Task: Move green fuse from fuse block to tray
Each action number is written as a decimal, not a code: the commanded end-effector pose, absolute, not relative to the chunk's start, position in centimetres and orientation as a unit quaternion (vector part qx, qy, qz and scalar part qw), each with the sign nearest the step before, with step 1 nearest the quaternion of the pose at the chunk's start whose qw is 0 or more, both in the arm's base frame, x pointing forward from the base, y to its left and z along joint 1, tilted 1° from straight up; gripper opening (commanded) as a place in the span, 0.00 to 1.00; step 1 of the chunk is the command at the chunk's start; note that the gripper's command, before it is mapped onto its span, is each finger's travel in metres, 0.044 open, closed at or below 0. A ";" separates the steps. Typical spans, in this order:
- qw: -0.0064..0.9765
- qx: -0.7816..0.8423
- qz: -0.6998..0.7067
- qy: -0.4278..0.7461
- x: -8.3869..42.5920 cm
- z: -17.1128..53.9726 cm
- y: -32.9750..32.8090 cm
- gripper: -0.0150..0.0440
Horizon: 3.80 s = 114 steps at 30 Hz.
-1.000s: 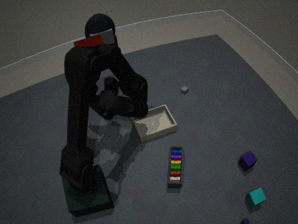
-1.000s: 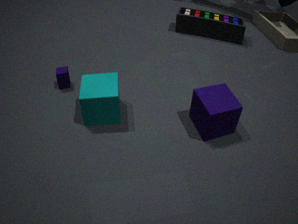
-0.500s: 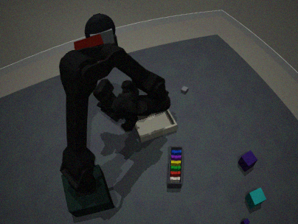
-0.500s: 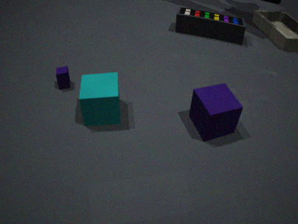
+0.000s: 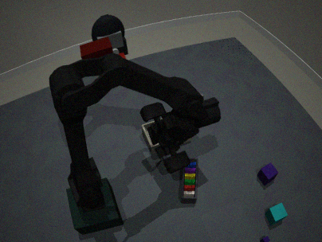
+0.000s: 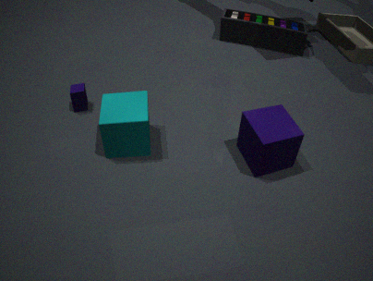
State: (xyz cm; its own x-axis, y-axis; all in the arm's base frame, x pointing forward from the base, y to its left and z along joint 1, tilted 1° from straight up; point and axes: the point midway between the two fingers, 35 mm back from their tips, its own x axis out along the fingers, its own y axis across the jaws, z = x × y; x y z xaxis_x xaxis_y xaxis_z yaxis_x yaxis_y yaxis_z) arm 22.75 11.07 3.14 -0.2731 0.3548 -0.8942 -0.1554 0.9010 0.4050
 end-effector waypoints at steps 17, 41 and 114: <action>0.698 0.131 -0.125 0.693 28.0 4.8 -0.4 0.37; 0.698 0.131 -0.125 0.693 28.1 2.6 -0.4 0.37; 0.698 0.131 -0.123 0.693 28.1 1.4 -0.3 0.25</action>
State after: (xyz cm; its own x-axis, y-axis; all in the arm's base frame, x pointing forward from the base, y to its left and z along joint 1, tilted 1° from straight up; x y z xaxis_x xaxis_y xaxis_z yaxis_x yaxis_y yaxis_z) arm 28.03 -0.27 1.17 0.0084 0.0112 -0.9999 0.3528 0.9356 0.0135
